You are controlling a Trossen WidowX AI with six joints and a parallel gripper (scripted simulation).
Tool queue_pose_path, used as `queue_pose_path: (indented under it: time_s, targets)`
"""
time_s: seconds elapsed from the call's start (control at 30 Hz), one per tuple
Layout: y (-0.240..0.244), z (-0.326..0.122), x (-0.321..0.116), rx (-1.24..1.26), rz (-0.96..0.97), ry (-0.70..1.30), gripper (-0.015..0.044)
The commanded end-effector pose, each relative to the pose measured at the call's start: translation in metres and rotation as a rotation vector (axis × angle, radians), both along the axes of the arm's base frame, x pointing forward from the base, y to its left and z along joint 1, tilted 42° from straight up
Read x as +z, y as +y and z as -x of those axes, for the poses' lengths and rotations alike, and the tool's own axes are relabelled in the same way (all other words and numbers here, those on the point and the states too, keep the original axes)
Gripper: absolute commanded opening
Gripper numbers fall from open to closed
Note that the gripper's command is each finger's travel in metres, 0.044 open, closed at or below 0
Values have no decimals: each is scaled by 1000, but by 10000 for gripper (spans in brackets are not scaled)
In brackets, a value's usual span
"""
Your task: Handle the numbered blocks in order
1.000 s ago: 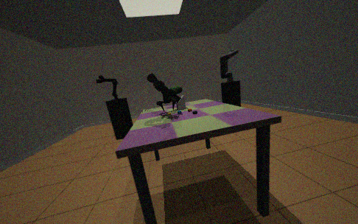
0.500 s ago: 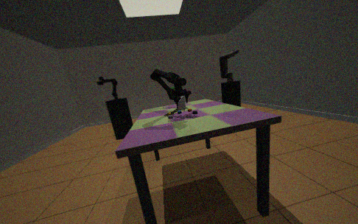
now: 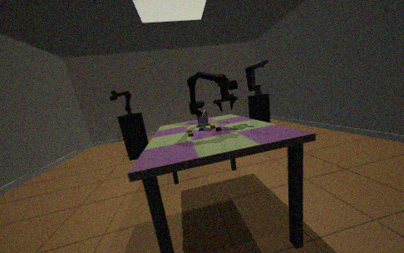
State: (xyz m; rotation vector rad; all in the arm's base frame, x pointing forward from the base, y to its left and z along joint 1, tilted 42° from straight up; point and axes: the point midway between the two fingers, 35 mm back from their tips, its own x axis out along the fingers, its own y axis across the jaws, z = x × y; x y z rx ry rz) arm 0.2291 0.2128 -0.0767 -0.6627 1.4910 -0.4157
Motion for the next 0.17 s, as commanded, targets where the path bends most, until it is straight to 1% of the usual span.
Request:
queue_pose_path:
  time_s: [0.0, 0.13]
  targets:
    - [14, 16, -13, -21, 21, -17, 400]
    - [14, 16, -13, -21, 21, -17, 400]
